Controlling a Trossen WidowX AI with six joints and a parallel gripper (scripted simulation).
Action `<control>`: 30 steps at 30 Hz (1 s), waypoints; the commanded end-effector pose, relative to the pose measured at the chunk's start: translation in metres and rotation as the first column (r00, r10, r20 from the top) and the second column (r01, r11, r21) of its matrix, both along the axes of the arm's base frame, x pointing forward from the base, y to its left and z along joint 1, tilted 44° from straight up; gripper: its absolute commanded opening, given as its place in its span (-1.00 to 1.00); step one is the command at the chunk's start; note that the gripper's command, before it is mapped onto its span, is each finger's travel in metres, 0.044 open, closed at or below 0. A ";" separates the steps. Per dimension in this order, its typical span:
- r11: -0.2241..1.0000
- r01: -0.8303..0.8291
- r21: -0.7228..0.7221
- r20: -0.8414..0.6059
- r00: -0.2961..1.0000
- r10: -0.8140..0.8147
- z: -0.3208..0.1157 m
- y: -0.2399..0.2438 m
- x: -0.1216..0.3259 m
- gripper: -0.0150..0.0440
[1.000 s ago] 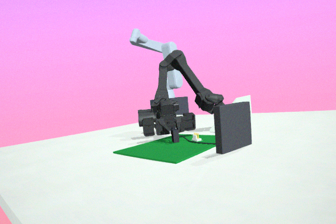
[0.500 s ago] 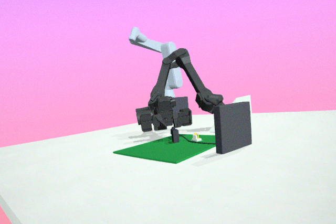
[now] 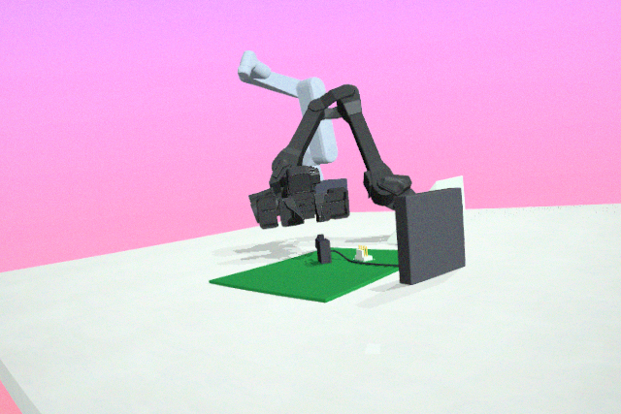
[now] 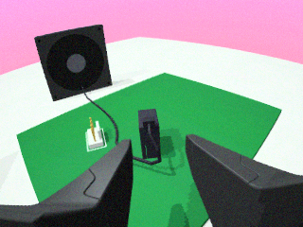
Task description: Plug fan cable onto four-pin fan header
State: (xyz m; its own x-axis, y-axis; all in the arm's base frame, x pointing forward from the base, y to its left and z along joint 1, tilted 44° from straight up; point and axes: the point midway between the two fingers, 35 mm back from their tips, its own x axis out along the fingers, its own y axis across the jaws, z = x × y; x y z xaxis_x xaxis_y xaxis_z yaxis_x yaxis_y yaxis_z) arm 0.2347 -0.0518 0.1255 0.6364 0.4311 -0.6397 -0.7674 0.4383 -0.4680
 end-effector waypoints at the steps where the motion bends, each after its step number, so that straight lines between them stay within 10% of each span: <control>1: 1.000 -0.003 -0.002 0.009 1.000 0.003 0.013 0.001 -0.008 -0.02; 8: 1.000 -0.002 -0.001 0.013 1.000 0.002 0.026 0.003 -0.019 -0.02; 20: 0.999 0.041 0.007 -0.244 0.969 -0.038 0.010 0.014 -0.021 1.00; 30: 0.995 0.088 -0.052 -0.452 0.886 -0.102 -0.002 0.022 -0.025 1.00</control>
State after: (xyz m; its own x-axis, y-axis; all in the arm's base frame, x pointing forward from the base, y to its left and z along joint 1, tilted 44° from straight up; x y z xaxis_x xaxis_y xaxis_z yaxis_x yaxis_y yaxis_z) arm 0.2111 -0.0321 0.1268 0.3699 0.3859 -0.8451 -0.8561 0.4949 -0.1487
